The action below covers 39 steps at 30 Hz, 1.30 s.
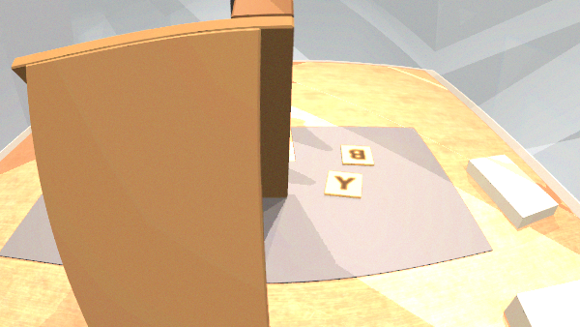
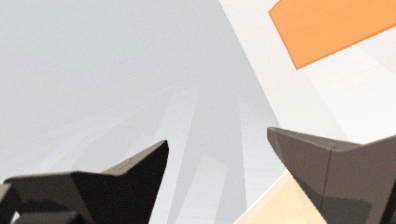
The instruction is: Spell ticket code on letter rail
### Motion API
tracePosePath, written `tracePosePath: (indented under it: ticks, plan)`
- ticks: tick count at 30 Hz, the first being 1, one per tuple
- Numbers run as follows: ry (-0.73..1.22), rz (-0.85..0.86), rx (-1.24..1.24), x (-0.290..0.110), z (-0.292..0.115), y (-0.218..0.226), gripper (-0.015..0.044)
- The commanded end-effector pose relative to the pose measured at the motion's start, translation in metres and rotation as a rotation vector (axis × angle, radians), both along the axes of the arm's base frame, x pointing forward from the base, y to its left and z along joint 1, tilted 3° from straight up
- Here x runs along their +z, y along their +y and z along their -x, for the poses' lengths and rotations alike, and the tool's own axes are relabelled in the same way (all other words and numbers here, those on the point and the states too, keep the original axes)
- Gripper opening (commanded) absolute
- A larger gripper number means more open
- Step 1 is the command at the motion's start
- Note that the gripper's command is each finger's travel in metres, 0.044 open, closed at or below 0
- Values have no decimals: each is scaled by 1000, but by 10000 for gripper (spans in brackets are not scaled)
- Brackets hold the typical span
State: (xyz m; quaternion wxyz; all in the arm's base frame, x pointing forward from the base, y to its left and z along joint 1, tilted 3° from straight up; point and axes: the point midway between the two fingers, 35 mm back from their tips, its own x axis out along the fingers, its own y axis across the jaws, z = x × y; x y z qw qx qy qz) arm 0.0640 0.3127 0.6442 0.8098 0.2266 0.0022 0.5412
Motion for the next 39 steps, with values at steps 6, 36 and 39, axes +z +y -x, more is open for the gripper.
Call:
tracePosePath:
  ticks: [6,36,39]
  plan:
    - [-48,123,-130,-37,-46,-11,440]
    - [238,879,-771,-426,-179,-256,440]
    - [315,921,-810,-472,-169,-280,440]
